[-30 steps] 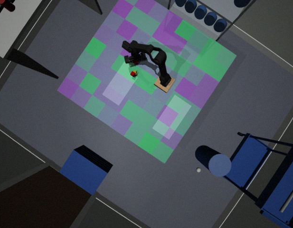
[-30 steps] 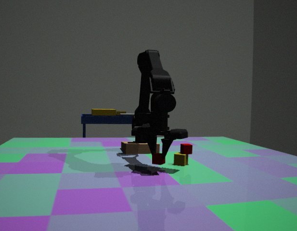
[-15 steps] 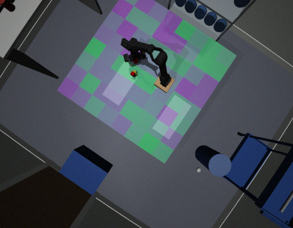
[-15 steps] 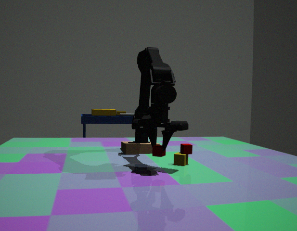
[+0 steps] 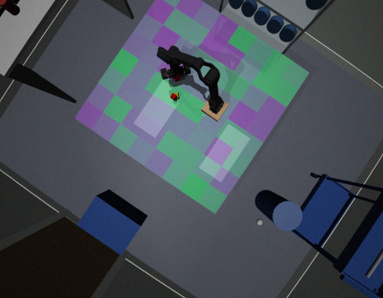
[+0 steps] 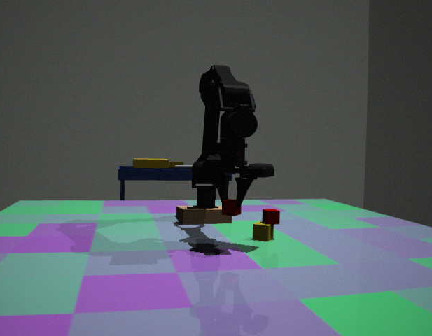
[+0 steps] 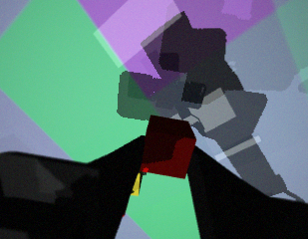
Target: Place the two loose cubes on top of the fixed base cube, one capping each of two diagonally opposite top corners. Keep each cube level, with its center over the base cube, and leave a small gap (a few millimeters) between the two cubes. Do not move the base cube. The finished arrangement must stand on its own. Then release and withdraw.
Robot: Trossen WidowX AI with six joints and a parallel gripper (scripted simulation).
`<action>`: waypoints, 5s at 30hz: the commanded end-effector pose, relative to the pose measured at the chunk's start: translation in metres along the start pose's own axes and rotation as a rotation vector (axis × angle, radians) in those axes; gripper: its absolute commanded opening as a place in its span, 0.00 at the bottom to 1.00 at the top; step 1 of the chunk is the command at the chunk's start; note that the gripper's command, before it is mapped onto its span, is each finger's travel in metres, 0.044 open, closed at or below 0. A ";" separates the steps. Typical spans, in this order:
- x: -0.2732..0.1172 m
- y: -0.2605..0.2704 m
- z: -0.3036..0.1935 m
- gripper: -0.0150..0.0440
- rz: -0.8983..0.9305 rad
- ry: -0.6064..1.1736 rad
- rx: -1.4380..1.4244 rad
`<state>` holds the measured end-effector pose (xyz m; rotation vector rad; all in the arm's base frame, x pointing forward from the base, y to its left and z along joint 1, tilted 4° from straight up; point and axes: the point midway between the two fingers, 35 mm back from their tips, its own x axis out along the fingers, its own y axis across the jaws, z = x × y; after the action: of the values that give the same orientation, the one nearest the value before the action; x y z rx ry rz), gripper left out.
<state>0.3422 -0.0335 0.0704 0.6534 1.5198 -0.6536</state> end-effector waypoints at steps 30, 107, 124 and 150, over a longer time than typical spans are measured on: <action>-0.034 0.013 -0.040 0.43 -0.005 -0.004 0.321; 0.030 0.026 -0.085 0.43 -0.005 -0.001 0.703; 0.030 0.026 -0.085 0.60 -0.005 -0.001 0.703; -0.007 0.026 -0.085 0.60 -0.004 -0.005 0.702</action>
<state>0.3035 0.0468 0.0743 1.1652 1.2753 -1.2168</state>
